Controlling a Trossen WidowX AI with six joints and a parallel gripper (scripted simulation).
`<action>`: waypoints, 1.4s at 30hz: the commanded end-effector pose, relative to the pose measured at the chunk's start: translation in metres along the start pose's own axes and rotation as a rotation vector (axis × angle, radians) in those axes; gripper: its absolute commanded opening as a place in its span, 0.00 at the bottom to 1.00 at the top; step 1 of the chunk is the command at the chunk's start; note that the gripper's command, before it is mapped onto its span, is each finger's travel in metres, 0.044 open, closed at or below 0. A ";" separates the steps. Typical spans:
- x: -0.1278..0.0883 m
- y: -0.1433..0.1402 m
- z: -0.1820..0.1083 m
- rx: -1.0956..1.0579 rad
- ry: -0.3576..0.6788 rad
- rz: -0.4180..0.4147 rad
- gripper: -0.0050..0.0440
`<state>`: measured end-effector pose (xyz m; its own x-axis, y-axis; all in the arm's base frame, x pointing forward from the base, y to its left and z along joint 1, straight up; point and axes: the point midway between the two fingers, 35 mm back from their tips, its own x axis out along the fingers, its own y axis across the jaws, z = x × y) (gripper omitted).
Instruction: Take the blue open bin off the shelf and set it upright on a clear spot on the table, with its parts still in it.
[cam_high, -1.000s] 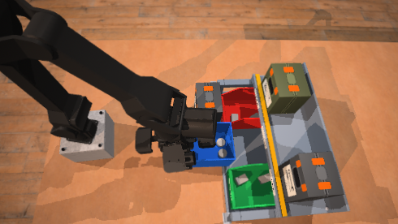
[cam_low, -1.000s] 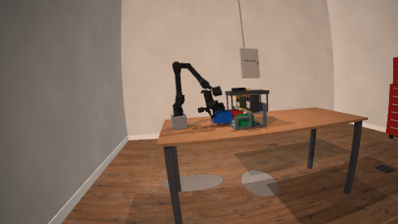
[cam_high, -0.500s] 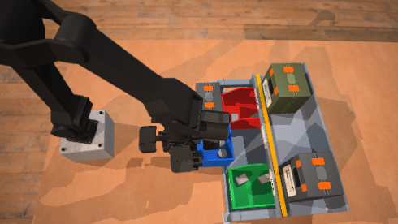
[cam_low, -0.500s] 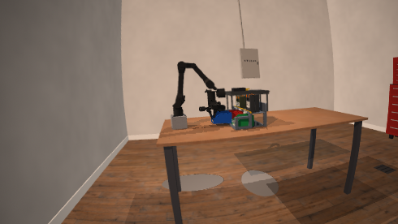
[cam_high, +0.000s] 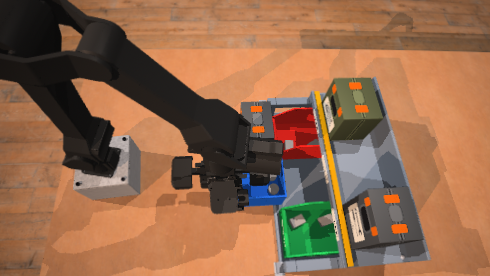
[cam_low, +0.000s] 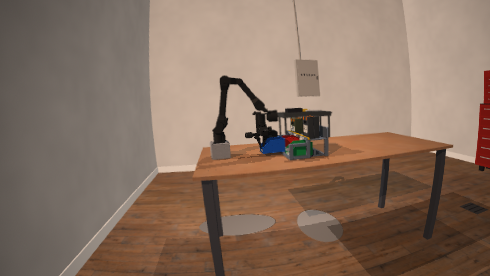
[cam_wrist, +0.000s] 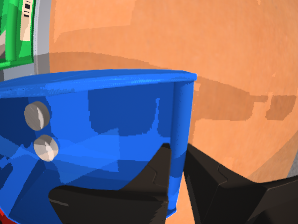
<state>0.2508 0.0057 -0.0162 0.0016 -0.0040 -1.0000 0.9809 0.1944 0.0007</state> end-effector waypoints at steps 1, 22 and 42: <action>-0.002 0.004 0.001 0.000 -0.005 0.016 0.10; 0.006 0.003 0.001 0.000 -0.004 0.016 0.10; 0.013 0.003 0.001 0.000 -0.004 0.017 0.10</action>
<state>0.2491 0.0055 -0.0316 -0.0019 -0.0051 -1.0000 0.9809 0.1944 -0.0029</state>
